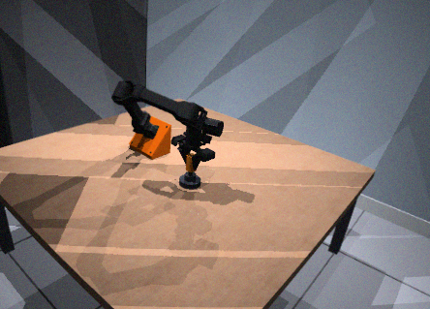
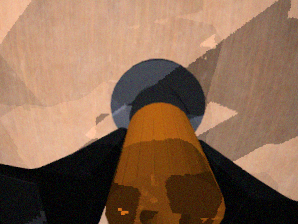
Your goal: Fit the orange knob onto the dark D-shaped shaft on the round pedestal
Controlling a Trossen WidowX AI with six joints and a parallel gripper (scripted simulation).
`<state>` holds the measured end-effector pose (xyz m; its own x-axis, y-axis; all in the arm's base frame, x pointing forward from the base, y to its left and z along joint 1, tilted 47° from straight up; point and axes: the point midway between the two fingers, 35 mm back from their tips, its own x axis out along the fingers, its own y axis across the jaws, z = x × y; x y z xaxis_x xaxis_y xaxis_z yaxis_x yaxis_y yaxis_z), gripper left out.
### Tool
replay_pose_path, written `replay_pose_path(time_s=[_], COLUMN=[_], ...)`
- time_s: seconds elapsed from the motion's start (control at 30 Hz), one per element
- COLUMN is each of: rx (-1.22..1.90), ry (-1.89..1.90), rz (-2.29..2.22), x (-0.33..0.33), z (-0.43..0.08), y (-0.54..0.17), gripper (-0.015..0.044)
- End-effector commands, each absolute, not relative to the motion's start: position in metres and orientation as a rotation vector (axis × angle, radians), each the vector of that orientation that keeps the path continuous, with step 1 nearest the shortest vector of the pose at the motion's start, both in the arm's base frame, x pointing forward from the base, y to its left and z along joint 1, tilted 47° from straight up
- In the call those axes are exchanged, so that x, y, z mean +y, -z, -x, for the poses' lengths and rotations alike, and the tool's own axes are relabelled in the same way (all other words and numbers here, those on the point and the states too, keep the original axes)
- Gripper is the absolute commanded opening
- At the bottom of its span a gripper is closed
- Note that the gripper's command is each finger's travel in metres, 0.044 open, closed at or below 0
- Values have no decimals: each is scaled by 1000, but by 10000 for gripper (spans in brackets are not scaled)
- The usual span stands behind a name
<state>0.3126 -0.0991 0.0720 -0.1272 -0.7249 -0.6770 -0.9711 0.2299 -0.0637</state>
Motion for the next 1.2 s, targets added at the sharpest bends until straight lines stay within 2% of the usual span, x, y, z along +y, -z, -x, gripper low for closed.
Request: replay_pose_path(time_s=[0.0, 0.7, 0.93, 1.17], rx=[1910, 1910, 1902, 1901], ry=[-570, -570, -780, -791], rz=[1575, 1575, 1697, 1704], x=[-98, -98, -97, -98], z=[-314, -313, -314, -314], y=[-72, -73, -73, -72], gripper=[0, 0, 0, 0])
